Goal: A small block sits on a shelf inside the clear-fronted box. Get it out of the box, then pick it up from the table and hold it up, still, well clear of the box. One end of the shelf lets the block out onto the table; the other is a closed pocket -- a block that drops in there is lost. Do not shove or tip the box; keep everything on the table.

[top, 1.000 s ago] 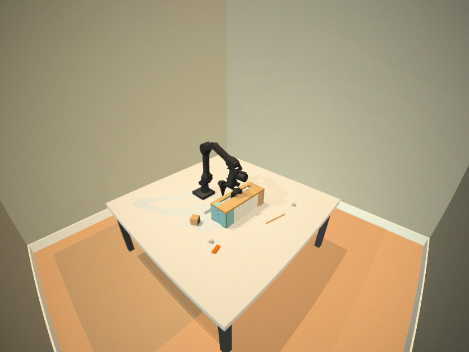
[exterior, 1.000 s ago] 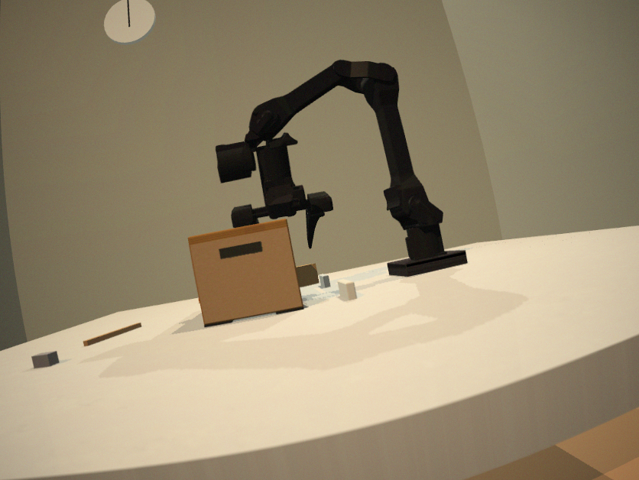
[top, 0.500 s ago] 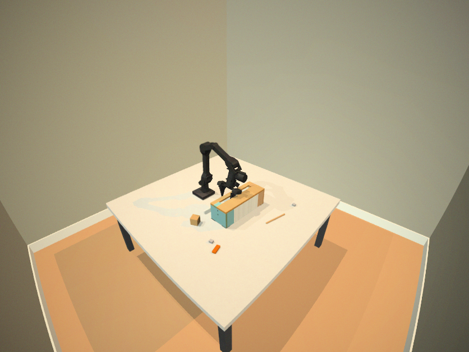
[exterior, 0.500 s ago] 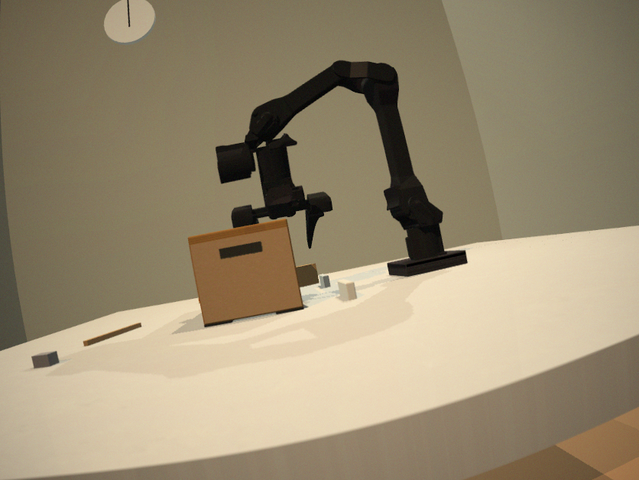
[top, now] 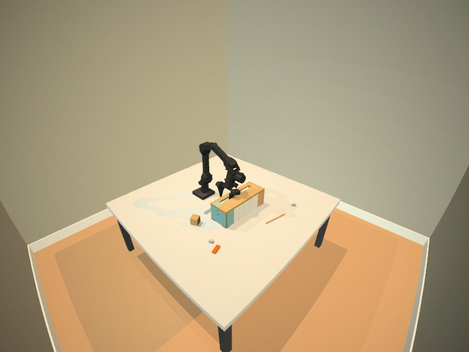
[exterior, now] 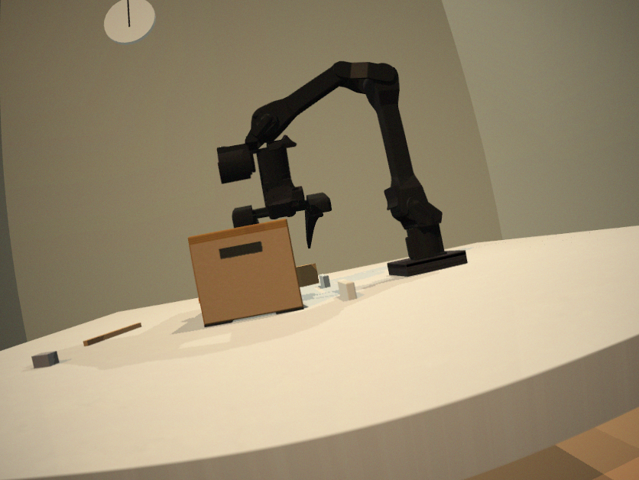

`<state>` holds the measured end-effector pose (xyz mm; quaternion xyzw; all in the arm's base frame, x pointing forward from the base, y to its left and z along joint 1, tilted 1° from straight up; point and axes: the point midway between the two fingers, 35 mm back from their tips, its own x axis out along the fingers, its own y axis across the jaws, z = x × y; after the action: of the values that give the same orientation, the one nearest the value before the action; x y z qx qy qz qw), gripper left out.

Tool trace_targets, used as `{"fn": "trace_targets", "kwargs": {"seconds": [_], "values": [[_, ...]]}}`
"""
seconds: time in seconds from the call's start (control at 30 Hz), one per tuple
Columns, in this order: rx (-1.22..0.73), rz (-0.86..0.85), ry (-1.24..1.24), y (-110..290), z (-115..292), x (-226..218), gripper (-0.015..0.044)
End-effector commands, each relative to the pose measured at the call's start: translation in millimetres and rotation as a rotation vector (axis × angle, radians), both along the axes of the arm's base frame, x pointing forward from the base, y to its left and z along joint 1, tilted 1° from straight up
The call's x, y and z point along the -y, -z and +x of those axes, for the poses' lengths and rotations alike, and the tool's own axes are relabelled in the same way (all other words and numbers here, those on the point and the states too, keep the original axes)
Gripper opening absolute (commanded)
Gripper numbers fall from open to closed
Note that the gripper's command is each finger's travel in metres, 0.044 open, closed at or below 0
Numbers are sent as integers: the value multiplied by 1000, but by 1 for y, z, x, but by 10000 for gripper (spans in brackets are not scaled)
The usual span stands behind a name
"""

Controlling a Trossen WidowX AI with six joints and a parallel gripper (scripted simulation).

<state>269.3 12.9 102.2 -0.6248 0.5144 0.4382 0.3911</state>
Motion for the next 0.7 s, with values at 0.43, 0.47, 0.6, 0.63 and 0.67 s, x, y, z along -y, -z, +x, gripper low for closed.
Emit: {"fn": "trace_targets", "kwargs": {"seconds": [0.43, 0.47, 0.6, 0.63, 0.67], "values": [[1, -6, 5, 1, 2, 12, 400], [1, -6, 5, 1, 1, 11, 400], [1, -5, 5, 1, -1, 1, 400], [1, -5, 5, 1, -1, -1, 400], [1, -5, 5, 1, -2, -1, 400]]}}
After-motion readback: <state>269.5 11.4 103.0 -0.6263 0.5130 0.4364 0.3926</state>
